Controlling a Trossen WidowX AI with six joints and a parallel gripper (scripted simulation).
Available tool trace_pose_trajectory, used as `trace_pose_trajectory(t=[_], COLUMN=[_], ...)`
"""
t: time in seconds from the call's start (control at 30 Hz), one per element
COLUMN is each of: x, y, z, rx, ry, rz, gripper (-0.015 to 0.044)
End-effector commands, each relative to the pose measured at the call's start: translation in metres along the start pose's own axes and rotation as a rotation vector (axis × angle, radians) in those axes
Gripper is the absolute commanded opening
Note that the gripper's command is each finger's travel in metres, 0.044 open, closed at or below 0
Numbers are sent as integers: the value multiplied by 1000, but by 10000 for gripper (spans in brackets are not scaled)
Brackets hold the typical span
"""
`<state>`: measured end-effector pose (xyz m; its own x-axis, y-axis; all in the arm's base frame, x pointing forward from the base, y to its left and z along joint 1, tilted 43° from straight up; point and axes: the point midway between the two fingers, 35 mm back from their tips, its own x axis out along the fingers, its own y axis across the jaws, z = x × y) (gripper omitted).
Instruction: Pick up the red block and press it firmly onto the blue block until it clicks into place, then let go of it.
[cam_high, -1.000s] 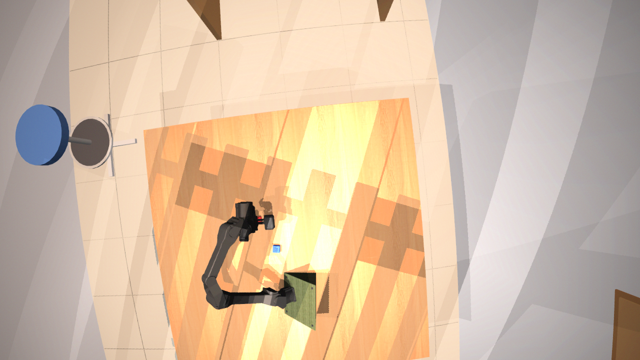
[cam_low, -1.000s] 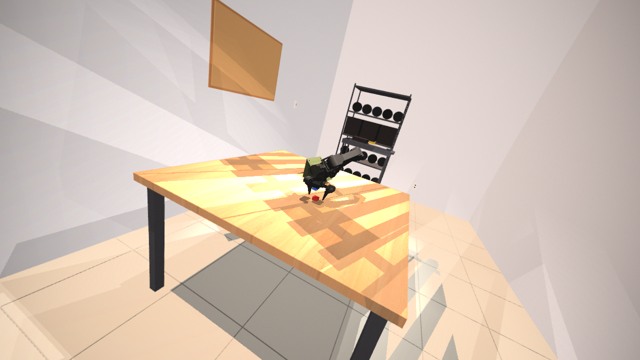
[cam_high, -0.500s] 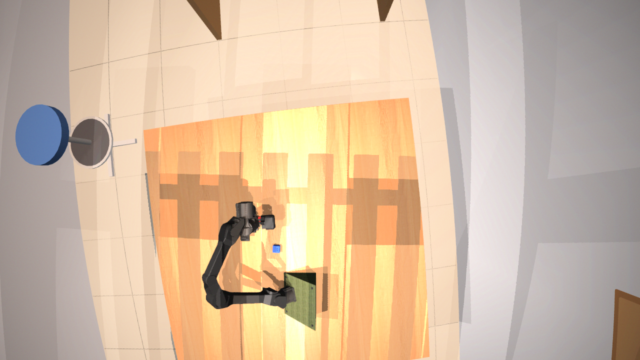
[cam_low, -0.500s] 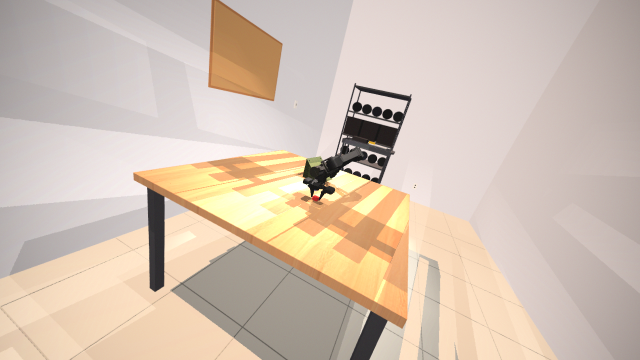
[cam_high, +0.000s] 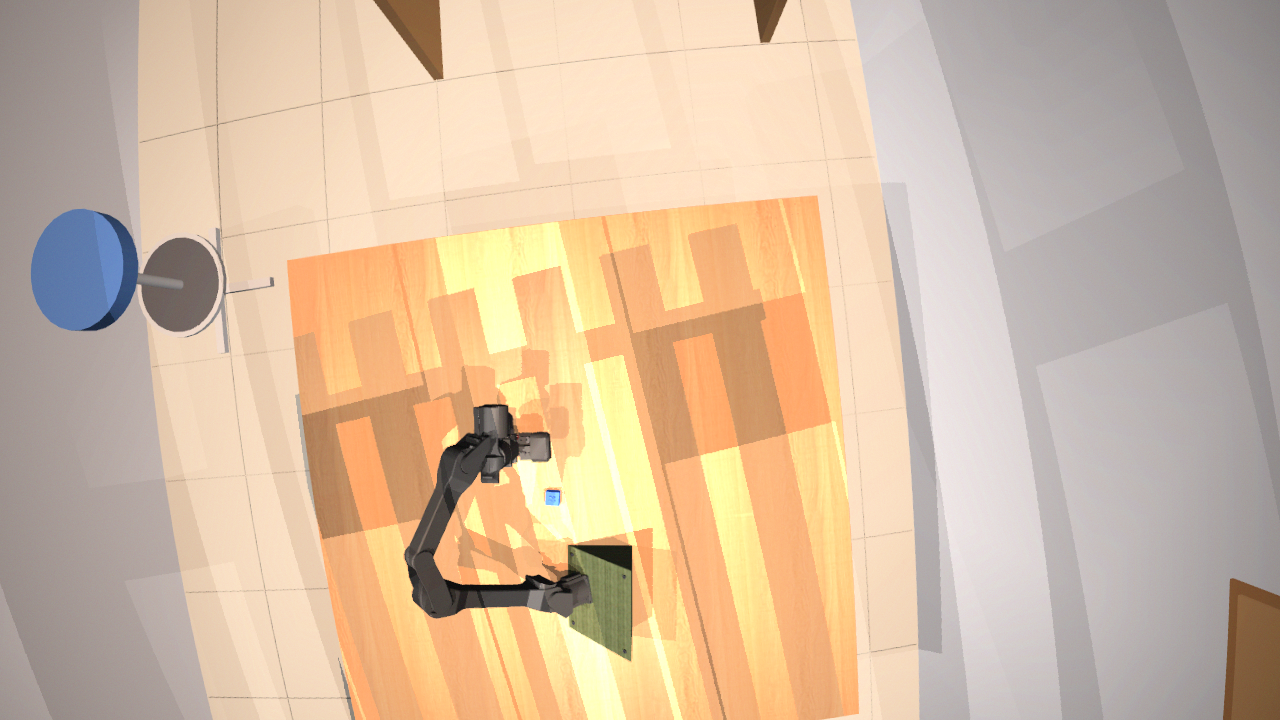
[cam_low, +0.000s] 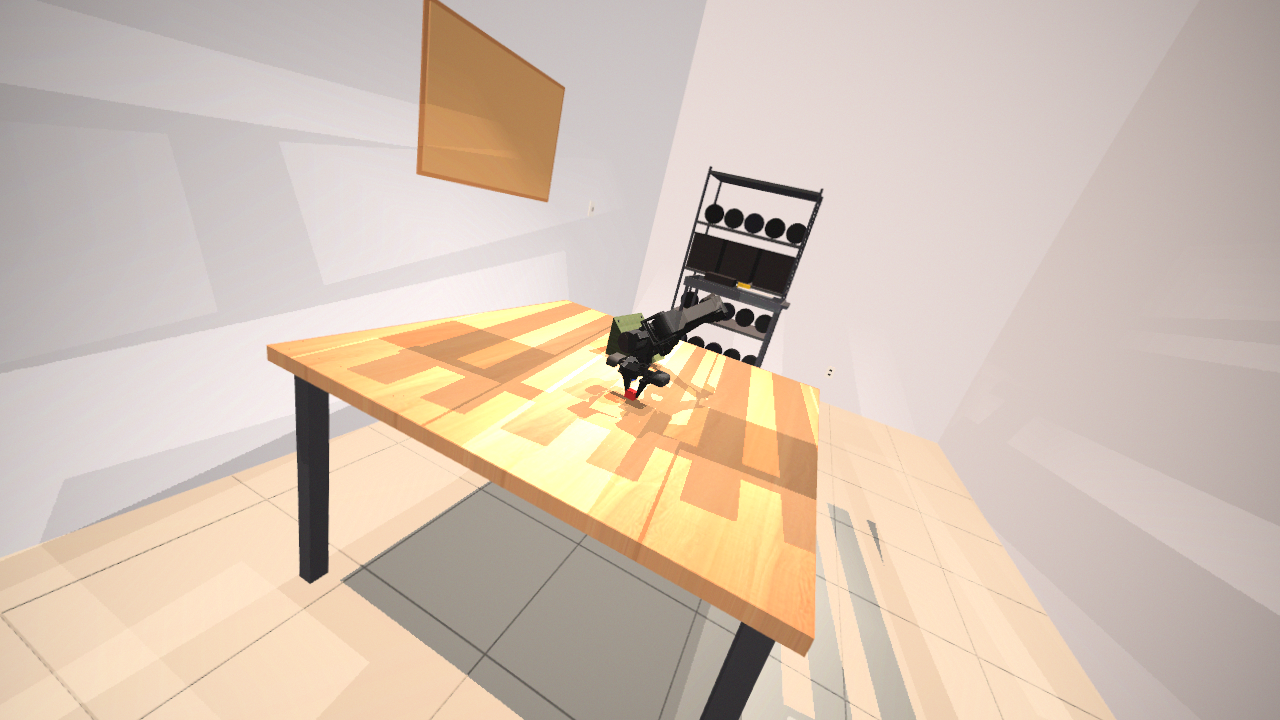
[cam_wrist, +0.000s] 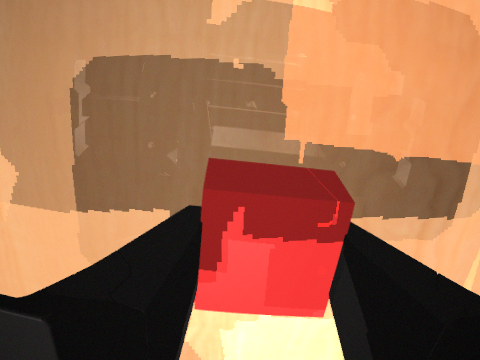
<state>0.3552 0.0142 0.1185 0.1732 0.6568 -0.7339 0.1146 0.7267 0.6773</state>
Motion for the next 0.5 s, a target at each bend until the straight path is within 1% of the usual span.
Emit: trace_pose_trajectory(t=[0.0, 0.47], x=[-20, -87], y=[1, 1], z=[5, 1], rx=[3, 55], ry=[-18, -34], rz=[1, 1], gripper=[0, 0])
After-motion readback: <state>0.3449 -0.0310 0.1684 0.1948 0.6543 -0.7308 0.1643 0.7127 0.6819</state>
